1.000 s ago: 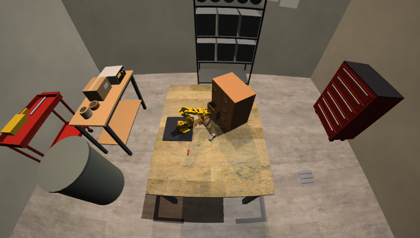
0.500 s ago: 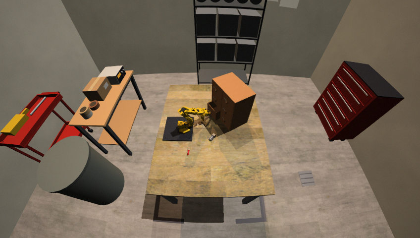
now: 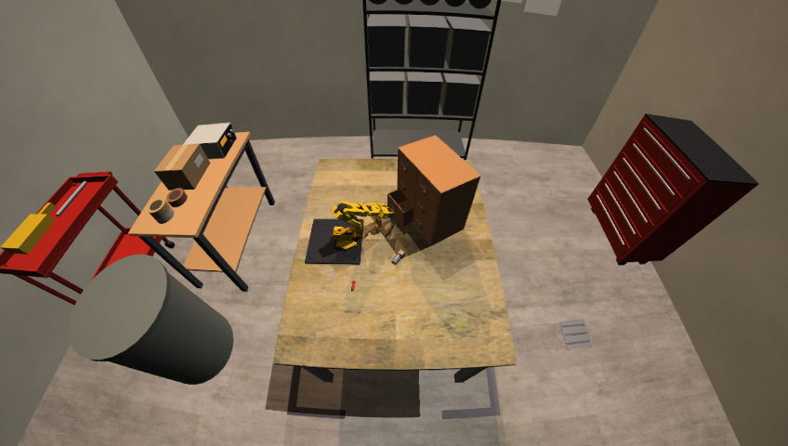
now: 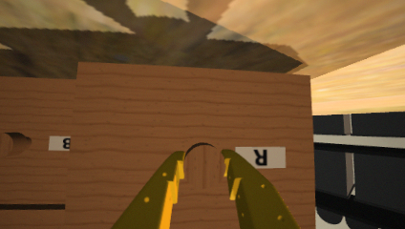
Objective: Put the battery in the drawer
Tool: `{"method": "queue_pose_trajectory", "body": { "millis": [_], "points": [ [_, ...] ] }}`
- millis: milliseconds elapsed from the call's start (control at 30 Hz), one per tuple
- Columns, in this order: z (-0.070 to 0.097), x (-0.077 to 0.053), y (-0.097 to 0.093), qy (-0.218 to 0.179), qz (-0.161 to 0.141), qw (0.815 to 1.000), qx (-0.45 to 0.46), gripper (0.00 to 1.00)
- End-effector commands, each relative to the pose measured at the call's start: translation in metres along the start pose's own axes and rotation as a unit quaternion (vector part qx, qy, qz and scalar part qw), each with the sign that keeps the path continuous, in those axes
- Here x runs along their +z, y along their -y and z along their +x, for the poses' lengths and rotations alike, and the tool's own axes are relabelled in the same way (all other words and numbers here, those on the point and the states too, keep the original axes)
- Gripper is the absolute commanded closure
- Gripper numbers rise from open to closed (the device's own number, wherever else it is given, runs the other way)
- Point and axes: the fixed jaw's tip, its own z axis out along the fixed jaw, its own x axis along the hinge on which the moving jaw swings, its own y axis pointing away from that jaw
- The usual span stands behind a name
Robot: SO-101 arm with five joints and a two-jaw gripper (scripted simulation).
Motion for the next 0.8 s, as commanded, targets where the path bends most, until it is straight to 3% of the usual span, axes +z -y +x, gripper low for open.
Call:
{"method": "queue_pose_trajectory", "body": {
  "millis": [0, 767],
  "points": [
    [-0.0007, -0.0028, 0.0009, -0.002, 0.002, 1.0, 0.003, 1.0],
    [-0.0033, -0.0066, 0.0014, -0.002, 0.003, 1.0, 0.002, 1.0]
  ]
}}
